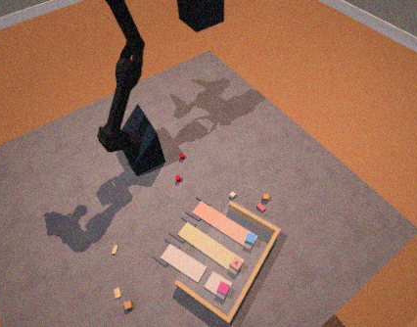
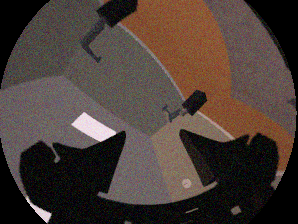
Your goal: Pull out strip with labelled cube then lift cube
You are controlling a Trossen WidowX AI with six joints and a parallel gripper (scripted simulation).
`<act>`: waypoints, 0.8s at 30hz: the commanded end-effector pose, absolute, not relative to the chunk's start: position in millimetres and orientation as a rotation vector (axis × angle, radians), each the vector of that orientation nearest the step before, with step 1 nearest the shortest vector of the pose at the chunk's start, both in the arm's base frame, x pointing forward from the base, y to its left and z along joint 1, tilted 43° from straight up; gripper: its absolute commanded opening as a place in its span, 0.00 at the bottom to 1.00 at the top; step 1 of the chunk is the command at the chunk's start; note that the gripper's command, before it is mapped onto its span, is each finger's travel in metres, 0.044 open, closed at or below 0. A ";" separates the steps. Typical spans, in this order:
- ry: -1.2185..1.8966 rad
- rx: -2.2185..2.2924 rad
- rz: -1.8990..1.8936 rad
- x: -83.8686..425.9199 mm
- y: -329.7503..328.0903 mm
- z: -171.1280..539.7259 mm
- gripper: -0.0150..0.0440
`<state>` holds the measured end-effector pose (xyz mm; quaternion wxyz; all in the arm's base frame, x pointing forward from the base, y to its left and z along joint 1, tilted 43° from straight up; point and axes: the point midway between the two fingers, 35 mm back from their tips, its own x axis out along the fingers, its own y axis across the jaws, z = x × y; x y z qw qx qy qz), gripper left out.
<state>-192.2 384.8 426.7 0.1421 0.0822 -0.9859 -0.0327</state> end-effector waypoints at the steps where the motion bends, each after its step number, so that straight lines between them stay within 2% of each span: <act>1: -2.844 0.240 -0.099 -192.6 383.8 427.5 0.93; 5: -2.810 0.291 -0.212 -202.6 359.2 447.1 0.93; 12: -2.644 0.452 -0.551 -221.5 266.8 506.4 0.93; 18: -2.441 0.585 -0.797 -215.5 169.8 550.8 0.93; 24: -2.223 0.662 -0.965 -203.5 101.7 570.8 0.93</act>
